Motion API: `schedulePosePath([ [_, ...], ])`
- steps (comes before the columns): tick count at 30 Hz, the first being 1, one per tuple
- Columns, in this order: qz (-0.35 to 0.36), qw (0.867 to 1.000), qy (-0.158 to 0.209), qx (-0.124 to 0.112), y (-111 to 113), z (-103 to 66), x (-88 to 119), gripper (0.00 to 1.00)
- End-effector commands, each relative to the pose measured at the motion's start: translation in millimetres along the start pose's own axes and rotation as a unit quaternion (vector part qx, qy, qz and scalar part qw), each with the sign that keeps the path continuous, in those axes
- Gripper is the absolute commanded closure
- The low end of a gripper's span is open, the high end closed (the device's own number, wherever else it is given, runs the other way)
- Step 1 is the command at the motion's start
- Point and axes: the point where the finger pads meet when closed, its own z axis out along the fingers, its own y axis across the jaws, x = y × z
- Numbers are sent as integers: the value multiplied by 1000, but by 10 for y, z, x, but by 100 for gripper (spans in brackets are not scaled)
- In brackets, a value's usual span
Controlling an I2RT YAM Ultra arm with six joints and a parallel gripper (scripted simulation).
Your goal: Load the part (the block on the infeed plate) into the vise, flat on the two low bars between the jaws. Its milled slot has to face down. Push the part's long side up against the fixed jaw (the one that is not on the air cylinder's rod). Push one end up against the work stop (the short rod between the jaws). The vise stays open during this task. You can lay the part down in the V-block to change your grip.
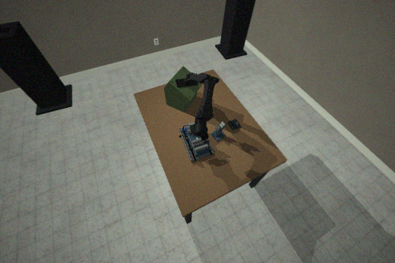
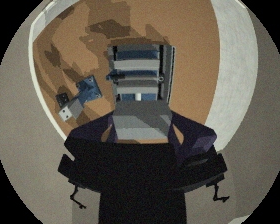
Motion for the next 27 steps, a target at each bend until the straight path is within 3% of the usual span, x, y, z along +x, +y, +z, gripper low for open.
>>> schedulePosePath([
  [1, 2, 999, -37, 13, -119, -178, -178, 100],
  [3, 2, 999, -37, 13, -119, -178, -178, 100],
  [4, -3, 999, -46, 17, -84, -257, -208, 100],
  [9, 3, 999, -35, 14, -137, -99, -180, 100],
  [13, -3, 999, -45, 18, -104, -154, -225, 100],
  [18, 1, 1000, -28, 12, -123, 75, -179, 100],
  [20, 1, 1000, -28, 12, -123, 75, -179, 100],
  [21, 1, 999, -39, 17, -117, -32, -192, 100],
  [25, 5, 999, -30, 15, -128, 85, -147, 100],
  [27, 7, 1000, -18, 9, -135, 242, -113, 100],
])
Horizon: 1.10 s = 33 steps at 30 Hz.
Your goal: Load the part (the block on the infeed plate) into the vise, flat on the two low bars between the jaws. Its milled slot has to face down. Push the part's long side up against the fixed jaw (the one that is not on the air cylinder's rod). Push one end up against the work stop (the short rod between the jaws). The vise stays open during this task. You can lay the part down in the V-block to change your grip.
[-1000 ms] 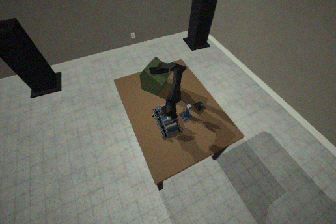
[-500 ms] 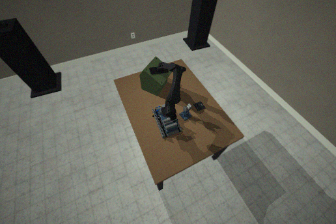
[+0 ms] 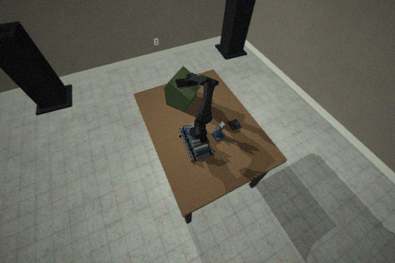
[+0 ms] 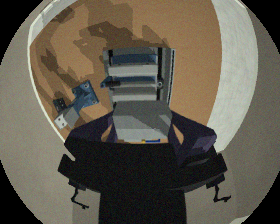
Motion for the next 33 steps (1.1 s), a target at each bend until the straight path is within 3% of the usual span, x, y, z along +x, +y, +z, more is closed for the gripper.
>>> schedulePosePath([
  [1, 5, 1000, -7, 6, -74, 76, -26, 100],
  [2, 6, 1000, -5, 5, -74, 109, -11, 100],
  [6, -2, 999, -32, 14, -85, -18, -158, 100],
  [11, -2, 999, -30, 13, -79, 46, -154, 100],
  [14, 4, 1000, -9, 6, -90, 283, -65, 100],
  [19, -4, 999, -36, 15, -97, 149, -217, 100],
  [23, 1, 1000, -21, 11, -127, 346, -161, 100],
  [28, -4, 999, -37, 13, -94, 231, -240, 100],
  [33, -1, 999, -31, 12, -132, 350, -222, 100],
])
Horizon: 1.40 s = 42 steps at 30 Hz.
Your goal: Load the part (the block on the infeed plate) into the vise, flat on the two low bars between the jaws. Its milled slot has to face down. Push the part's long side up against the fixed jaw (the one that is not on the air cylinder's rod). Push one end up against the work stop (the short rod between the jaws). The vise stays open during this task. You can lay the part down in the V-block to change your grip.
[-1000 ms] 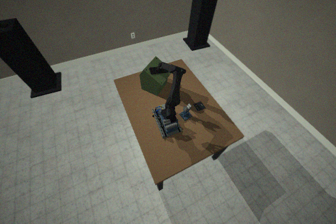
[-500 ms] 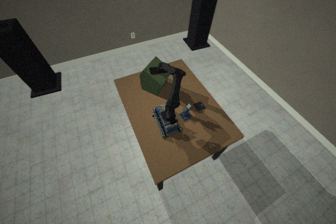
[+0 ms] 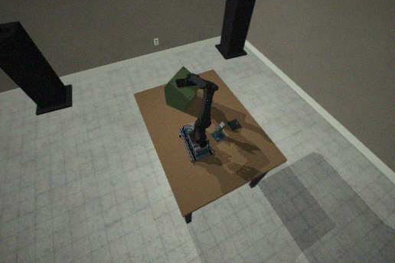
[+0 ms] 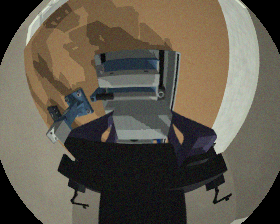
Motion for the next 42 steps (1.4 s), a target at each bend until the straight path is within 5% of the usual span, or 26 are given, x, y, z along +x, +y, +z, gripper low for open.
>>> schedulePosePath([
  [1, 0, 1000, -29, 11, -92, -119, -150, 100],
  [42, -3, 999, -35, 13, -86, -109, -191, 100],
])
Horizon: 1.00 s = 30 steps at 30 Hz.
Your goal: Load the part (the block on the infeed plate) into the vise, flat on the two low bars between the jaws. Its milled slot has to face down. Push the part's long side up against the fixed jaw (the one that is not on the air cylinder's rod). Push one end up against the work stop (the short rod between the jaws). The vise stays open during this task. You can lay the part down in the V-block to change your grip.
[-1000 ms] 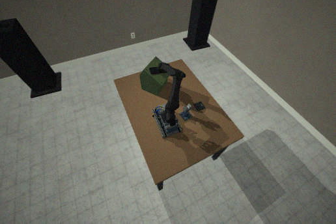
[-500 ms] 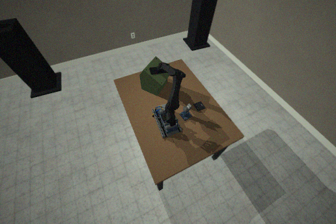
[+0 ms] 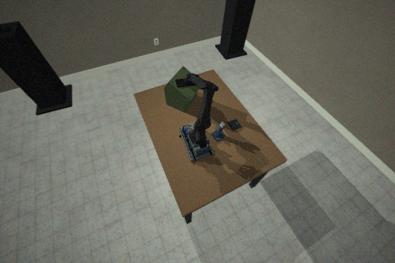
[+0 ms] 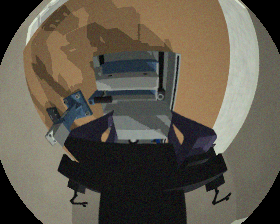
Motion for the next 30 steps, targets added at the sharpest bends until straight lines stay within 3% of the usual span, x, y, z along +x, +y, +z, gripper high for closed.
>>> schedulePosePath([
  [1, -3, 999, -31, 12, -71, -171, -168, 100],
  [30, -2, 1000, -28, 11, -66, -161, -148, 100],
])
